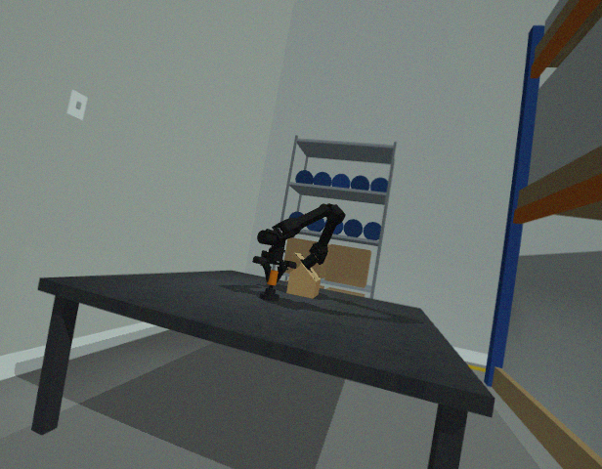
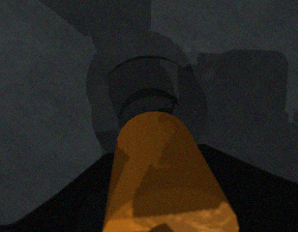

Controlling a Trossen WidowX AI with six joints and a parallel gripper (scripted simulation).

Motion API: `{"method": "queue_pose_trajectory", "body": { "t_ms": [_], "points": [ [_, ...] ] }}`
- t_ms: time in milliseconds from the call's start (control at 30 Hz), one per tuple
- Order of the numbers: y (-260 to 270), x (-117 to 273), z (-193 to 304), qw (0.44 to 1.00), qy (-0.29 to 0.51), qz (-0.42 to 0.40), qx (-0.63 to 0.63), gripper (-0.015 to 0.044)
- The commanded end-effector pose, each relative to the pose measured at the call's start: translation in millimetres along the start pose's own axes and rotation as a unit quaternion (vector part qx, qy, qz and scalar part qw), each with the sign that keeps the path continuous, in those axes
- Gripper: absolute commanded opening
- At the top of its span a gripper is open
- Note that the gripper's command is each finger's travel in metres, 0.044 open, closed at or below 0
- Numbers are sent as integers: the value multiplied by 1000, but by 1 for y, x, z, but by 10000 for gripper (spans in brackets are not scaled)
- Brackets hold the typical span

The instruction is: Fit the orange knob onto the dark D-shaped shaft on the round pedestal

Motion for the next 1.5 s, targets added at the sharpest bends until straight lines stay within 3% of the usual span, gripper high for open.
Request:
{"method": "queue_pose_trajectory", "body": {
  "t_ms": [0, 1467],
  "points": [
    [0, -2, -1, 1000, 0, 0, -15, 0],
    [0, -4, 0, 1000, 0, 0, -23, 0]
  ]
}}
Point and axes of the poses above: the point midway between the two fingers, 35 mm back from their tips, its own x axis back along the fingers, its own y axis across the jaws, z = x × y, the point moved 10 cm from there along x, back along the fingers, and after that the axes turned 6 degrees about -x, right-handed, at the moved point
